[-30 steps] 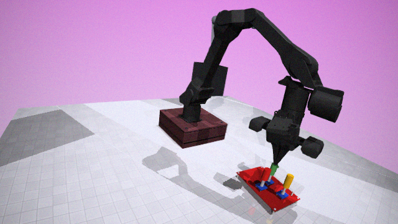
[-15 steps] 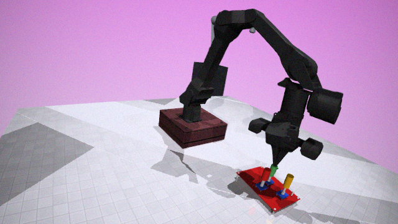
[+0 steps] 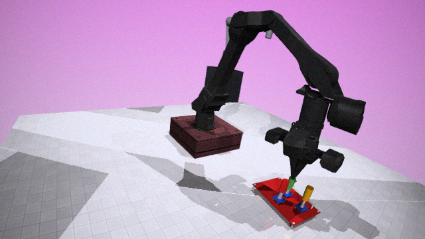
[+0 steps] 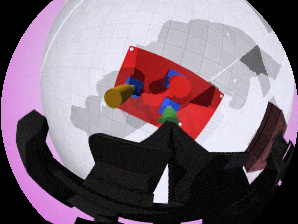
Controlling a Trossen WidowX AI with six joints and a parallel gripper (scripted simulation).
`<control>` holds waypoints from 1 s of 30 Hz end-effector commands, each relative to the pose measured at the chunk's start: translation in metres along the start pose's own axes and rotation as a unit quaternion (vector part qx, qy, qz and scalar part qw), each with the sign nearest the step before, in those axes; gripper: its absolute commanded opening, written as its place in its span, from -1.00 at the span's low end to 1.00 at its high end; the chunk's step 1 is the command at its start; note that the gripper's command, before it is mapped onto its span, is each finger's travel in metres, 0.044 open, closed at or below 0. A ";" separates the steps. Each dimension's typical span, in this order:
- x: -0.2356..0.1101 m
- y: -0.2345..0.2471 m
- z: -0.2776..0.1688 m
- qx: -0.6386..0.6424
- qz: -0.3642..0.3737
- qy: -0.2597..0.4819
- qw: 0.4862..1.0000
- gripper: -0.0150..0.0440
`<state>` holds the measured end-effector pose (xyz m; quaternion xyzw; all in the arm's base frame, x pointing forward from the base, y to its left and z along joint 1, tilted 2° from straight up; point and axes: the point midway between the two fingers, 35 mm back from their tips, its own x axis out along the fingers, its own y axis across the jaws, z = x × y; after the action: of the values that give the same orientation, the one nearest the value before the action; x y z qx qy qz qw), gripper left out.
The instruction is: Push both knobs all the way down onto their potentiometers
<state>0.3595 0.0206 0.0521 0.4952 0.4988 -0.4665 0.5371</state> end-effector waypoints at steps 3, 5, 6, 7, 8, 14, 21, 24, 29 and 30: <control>0.011 0.000 0.001 0.002 -0.006 -0.001 1.000 -0.49; 0.012 0.000 0.001 0.002 -0.006 -0.001 1.000 -0.49; 0.012 0.000 0.001 0.002 -0.006 -0.001 1.000 -0.49; 0.012 0.000 0.001 0.002 -0.006 -0.001 1.000 -0.49; 0.012 0.000 0.001 0.002 -0.006 -0.001 1.000 -0.49; 0.012 0.000 0.001 0.002 -0.006 -0.001 1.000 -0.49; 0.012 0.000 0.001 0.002 -0.006 -0.001 1.000 -0.49; 0.012 0.000 0.001 0.002 -0.006 -0.001 1.000 -0.49; 0.012 0.000 0.001 0.002 -0.006 -0.001 1.000 -0.49; 0.013 0.000 0.001 0.002 -0.006 -0.001 1.000 -0.49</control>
<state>0.3597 0.0205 0.0476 0.4949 0.4991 -0.4669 0.5367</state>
